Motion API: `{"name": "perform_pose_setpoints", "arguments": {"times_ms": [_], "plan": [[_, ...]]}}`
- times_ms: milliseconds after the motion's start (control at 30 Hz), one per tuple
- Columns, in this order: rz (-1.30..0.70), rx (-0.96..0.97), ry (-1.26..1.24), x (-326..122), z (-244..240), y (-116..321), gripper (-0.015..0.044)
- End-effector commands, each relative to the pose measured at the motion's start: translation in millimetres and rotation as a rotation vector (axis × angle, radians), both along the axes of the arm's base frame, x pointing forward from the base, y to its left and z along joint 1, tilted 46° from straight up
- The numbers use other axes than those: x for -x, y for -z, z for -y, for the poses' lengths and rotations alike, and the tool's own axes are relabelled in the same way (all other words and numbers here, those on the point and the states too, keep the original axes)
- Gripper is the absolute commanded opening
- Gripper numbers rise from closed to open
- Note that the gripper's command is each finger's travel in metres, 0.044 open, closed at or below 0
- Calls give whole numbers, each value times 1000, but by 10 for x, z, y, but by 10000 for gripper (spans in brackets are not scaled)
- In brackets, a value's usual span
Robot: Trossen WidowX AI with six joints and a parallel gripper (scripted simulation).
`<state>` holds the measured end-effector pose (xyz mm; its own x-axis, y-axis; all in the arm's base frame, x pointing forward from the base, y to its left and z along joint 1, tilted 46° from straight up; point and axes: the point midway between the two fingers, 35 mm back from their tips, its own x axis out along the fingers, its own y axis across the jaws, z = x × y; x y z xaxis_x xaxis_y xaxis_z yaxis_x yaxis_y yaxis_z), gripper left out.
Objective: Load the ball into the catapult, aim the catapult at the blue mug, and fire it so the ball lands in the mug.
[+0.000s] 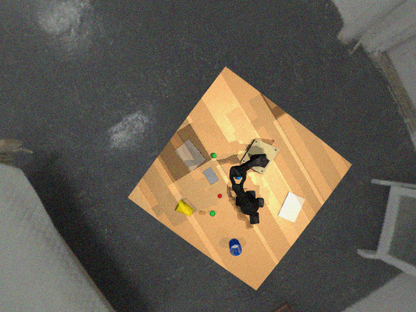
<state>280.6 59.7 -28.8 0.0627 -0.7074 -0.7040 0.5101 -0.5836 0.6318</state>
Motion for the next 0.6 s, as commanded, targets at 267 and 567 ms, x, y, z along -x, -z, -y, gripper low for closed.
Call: {"name": "perform_pose_setpoints", "arguments": {"times_ms": [267,567], "plan": [[291,-33,286,-9,5,20,440],[513,-56,505,-15,15,28,440]]}}
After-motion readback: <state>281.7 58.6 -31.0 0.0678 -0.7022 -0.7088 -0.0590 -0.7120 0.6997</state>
